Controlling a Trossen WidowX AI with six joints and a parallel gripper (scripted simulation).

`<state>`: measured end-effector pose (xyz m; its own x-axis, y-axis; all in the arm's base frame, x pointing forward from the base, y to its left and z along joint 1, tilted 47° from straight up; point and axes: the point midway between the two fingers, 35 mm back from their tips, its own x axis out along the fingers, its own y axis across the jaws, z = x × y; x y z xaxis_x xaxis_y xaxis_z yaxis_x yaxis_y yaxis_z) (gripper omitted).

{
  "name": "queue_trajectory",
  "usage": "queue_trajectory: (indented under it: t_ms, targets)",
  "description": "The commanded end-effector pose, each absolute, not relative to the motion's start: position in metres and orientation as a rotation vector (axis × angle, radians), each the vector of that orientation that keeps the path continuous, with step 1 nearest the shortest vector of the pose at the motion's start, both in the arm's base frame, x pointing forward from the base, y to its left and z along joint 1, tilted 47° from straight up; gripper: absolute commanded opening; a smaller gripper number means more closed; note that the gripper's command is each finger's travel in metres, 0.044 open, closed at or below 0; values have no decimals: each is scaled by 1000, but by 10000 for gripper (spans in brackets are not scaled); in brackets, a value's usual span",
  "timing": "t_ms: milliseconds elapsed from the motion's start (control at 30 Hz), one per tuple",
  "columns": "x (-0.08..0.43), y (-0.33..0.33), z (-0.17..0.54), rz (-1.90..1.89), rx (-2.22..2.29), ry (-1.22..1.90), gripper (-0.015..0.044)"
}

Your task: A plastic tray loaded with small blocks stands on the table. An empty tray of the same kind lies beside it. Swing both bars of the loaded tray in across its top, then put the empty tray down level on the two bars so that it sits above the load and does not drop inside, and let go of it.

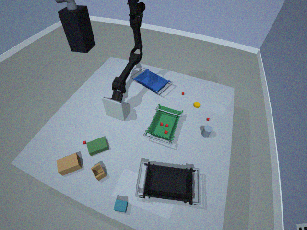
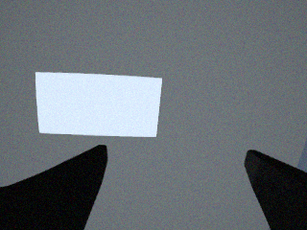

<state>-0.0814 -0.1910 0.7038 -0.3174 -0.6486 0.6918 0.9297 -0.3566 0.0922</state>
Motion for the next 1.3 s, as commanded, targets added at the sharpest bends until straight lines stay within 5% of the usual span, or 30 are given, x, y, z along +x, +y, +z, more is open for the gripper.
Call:
queue_trajectory:
  t_ms: [0, 367, 1267]
  targets:
    - [-81, -191, 704, -1861, -684, -595, 374]
    - [-81, -191, 704, -1861, -684, -595, 85]
    - [-81, -191, 704, -1861, -684, -595, 82]
